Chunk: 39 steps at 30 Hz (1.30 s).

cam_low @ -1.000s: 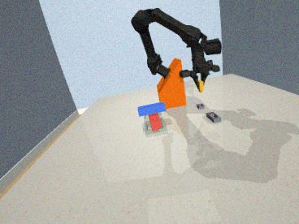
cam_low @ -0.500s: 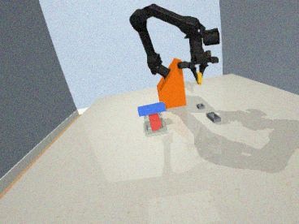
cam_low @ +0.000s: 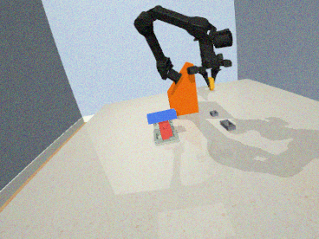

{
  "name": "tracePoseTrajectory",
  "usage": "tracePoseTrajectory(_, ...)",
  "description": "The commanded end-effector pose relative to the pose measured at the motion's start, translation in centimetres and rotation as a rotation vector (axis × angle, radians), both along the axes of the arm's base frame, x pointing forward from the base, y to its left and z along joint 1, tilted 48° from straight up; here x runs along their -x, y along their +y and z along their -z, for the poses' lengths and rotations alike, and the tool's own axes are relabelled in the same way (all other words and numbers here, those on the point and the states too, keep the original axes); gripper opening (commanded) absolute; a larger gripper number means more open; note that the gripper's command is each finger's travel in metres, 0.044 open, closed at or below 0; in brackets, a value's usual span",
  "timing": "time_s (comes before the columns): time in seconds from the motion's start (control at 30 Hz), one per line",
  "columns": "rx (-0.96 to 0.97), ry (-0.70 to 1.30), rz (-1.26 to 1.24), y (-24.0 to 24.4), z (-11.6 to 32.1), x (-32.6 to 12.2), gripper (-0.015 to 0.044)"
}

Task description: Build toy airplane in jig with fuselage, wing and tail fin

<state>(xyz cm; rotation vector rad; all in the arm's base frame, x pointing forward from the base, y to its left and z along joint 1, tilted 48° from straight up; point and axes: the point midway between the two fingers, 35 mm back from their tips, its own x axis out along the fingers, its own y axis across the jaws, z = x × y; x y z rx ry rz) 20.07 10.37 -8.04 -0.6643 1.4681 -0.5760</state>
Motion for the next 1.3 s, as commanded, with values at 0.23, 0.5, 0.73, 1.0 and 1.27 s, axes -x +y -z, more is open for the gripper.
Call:
tracePoseTrajectory(0.23, -0.023, 0.017, -0.012, -1.0, -1.2, -2.0, 0.0)
tracePoseTrajectory(0.5, -0.036, 0.021, -0.024, -1.9, -2.1, -3.6, 0.0)
tracePoseTrajectory(0.73, -0.045, 0.023, -0.033, -2.8, -2.8, -4.9, 0.0)
tracePoseTrajectory(1.0, -0.054, 0.024, -0.04, -3.8, -3.7, -6.3, 0.0)
tracePoseTrajectory(1.27, -0.057, 0.024, -0.049, -5.1, -4.7, -7.6, 0.0)
